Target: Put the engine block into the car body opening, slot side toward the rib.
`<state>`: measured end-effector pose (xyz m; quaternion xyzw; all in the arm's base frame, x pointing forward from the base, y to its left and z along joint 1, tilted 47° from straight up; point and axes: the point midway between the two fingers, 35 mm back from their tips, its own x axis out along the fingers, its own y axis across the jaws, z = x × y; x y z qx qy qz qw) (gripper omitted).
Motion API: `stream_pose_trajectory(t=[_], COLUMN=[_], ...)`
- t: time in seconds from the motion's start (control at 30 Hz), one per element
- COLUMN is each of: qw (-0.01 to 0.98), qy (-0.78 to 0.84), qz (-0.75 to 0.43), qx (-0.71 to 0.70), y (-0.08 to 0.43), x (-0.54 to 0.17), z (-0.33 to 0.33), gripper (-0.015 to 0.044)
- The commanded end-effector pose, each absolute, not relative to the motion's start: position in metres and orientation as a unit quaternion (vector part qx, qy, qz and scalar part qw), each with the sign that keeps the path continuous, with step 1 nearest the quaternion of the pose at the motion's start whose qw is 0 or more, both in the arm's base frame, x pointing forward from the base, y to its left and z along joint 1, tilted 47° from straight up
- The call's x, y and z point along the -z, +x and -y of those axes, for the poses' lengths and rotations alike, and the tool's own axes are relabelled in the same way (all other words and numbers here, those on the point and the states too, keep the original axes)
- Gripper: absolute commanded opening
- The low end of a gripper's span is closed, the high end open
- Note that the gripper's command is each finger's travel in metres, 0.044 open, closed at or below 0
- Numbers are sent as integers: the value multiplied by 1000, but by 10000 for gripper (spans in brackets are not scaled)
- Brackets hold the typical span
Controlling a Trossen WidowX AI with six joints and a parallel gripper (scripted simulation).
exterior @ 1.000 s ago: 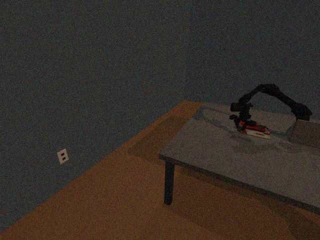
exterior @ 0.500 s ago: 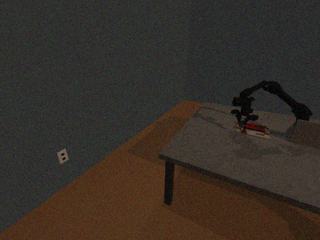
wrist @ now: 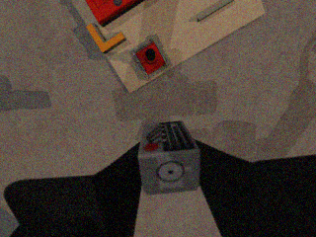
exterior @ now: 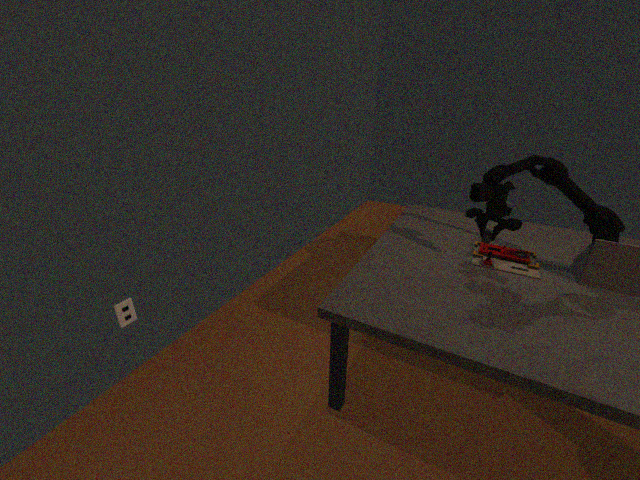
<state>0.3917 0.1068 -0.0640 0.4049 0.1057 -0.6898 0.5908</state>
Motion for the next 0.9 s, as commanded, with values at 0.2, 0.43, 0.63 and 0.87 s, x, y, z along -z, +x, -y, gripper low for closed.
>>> stream_pose_trajectory(t=[0.2, 0.43, 0.63, 0.87], qw=[628, 665, 689, 707], qy=[343, 265, 194, 110], qz=[-177, -257, -323, -396], qx=[676, 650, 619, 576], y=[393, 393, 393, 393], x=[68, 70, 71, 71], z=[-102, -100, -99, -98], gripper=[0, 0, 0, 0])
